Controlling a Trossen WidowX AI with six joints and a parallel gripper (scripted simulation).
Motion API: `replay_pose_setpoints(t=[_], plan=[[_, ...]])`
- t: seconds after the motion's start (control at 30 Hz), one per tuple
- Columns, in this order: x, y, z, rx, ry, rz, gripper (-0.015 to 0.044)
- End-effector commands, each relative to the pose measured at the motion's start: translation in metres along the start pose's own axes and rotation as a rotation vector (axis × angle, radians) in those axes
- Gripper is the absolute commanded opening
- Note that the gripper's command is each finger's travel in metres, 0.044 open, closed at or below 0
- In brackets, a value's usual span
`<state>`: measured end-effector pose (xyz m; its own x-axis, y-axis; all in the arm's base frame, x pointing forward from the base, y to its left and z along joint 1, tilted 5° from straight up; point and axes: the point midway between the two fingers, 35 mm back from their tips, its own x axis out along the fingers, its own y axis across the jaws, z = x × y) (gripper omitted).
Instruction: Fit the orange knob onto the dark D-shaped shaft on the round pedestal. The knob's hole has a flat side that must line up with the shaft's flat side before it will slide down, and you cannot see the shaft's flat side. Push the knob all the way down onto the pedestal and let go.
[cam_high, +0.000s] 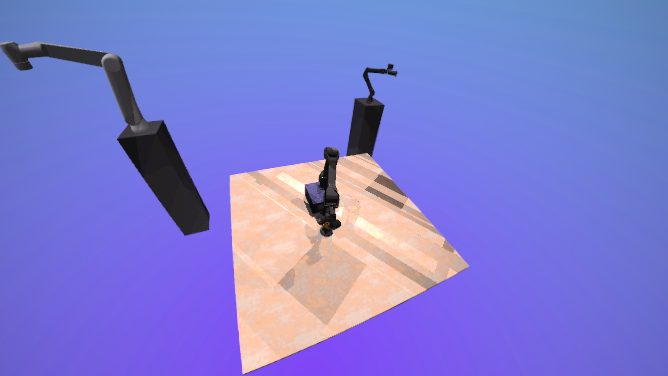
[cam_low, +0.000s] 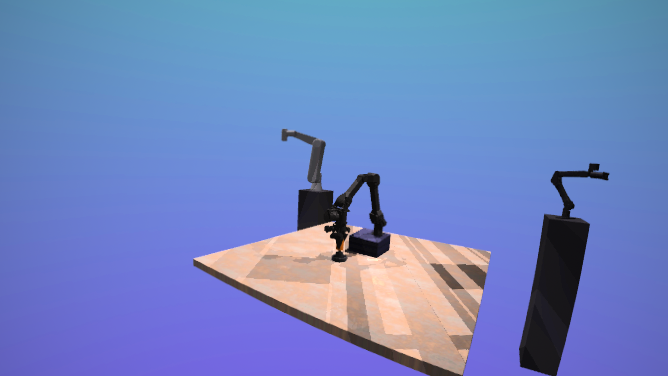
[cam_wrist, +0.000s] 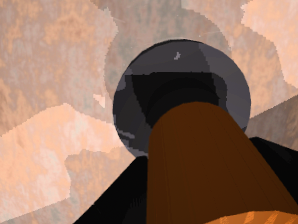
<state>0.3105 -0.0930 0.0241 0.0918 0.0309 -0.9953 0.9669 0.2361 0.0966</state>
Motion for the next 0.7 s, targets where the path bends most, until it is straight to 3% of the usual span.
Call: replay_pose_setpoints(t=[0.0,0.67], plan=[[0.0002,0.0003,-0.0003,-0.005,0.001,0.002,0.0000],[-0.0048,0.0047,0.0012,0.095,0.001,0.002,0.0000]])
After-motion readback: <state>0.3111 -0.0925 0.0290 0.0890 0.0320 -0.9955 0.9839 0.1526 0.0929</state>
